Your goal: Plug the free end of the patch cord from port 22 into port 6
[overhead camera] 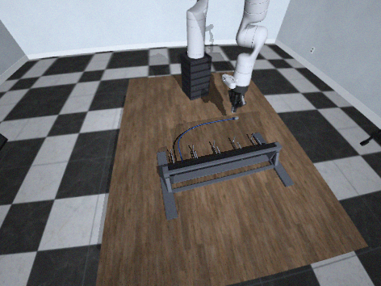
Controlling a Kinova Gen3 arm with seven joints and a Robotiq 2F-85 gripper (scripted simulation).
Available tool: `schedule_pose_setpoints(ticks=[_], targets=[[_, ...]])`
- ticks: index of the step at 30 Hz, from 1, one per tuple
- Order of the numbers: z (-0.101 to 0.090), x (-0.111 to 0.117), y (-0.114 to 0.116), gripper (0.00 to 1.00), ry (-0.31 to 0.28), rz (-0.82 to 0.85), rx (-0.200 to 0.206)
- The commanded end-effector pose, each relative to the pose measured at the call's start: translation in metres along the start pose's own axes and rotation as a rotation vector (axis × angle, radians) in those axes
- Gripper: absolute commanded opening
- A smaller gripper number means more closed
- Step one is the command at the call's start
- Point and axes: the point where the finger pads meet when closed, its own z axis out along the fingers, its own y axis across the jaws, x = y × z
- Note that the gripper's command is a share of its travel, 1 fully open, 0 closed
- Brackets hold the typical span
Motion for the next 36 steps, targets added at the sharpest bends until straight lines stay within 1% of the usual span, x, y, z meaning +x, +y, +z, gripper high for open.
schedule_pose_setpoints(ticks=[1, 7, 13, 36], targets=[[0.002, -0.009, 0.004, 0.00, -0.001, -0.015, -0.007], [0.004, -0.027, 0.019, 0.00, -0.008, 0.051, -0.047], [0.004, -0.036, 0.027, 0.00, -0.010, 0.081, -0.065], [0.005, -0.037, 0.029, 0.00, -0.011, 0.088, -0.069]])
